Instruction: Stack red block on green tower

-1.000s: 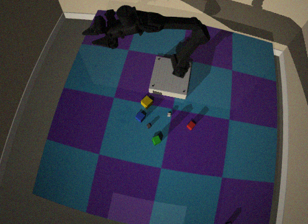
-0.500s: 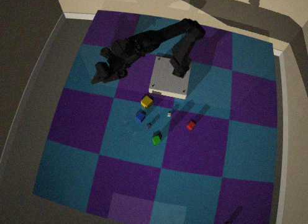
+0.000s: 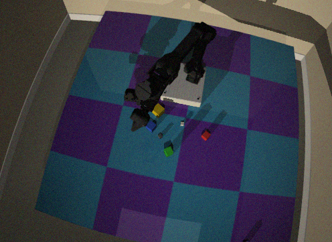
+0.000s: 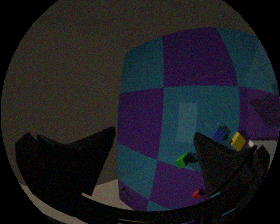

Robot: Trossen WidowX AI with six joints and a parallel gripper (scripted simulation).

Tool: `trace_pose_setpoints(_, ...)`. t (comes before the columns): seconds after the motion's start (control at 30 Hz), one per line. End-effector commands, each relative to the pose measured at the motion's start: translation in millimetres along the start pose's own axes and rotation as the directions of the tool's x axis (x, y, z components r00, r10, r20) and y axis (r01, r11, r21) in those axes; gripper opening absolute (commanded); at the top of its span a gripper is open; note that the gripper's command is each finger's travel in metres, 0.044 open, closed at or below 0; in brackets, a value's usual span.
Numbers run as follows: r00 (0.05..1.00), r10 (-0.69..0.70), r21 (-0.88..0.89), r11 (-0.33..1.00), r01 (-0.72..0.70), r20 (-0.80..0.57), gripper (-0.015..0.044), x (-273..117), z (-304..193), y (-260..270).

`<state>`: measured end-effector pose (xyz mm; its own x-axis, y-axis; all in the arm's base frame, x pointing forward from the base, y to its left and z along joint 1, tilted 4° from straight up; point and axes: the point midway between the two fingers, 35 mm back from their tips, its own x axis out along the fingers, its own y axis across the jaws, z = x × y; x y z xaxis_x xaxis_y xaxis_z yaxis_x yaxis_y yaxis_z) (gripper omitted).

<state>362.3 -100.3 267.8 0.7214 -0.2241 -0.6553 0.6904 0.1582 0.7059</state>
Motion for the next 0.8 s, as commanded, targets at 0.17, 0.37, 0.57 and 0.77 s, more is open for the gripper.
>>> trace_pose_setpoints(0.17, 0.969, -0.149, -0.256, 0.962, 0.095, -0.199, 0.044, 19.6, -97.3, -23.8)
trace_pose_setpoints(0.37, 0.926, -0.256, -0.427, 0.896, 0.12, -0.278, 0.044, 19.1, -154.6, -46.8)
trace_pose_setpoints(0.57, 0.869, -0.372, -0.596, 0.794, 0.117, -0.326, 0.044, 11.5, -206.9, -77.3)
trace_pose_setpoints(0.77, 0.804, -0.49, -0.748, 0.657, 0.088, -0.336, 0.044, -2.6, -251.4, -114.2)
